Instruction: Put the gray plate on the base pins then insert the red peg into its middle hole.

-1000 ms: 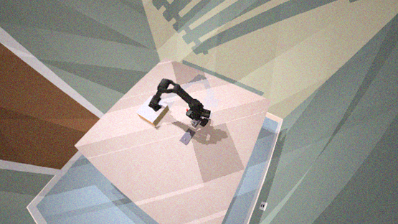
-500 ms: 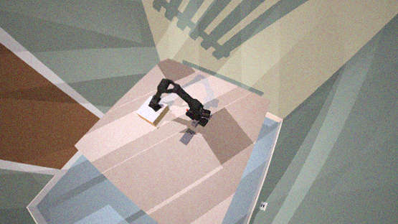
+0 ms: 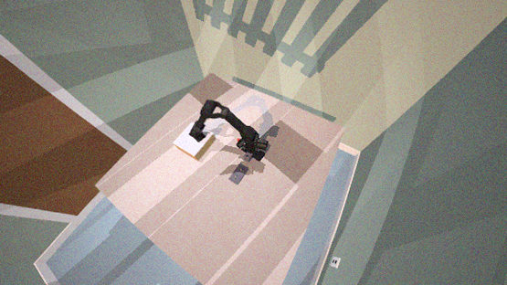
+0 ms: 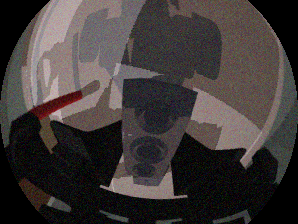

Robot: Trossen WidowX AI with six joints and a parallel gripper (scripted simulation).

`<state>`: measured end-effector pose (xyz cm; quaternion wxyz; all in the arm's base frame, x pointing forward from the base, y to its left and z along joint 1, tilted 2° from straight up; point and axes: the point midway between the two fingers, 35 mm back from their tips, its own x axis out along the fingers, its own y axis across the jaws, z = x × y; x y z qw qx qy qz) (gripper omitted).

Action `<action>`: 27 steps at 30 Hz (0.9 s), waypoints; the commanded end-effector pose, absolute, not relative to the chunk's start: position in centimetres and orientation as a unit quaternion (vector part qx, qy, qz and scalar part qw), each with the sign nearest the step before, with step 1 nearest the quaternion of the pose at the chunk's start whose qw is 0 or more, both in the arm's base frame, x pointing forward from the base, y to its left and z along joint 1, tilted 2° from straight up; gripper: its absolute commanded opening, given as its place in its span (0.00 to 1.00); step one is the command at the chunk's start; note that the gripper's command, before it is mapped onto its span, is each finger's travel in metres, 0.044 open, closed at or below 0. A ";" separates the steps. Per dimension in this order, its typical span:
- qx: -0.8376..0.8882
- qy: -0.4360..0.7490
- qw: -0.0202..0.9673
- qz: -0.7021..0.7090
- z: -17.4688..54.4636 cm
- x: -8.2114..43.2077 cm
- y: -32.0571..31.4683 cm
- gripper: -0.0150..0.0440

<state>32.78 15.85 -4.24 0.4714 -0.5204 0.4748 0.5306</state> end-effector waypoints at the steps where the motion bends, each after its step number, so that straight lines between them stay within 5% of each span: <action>1: -0.523 0.473 0.471 0.530 -3.3 33.0 15.9 0.25; 27: -0.523 0.473 0.471 0.530 4.8 32.9 15.6 0.25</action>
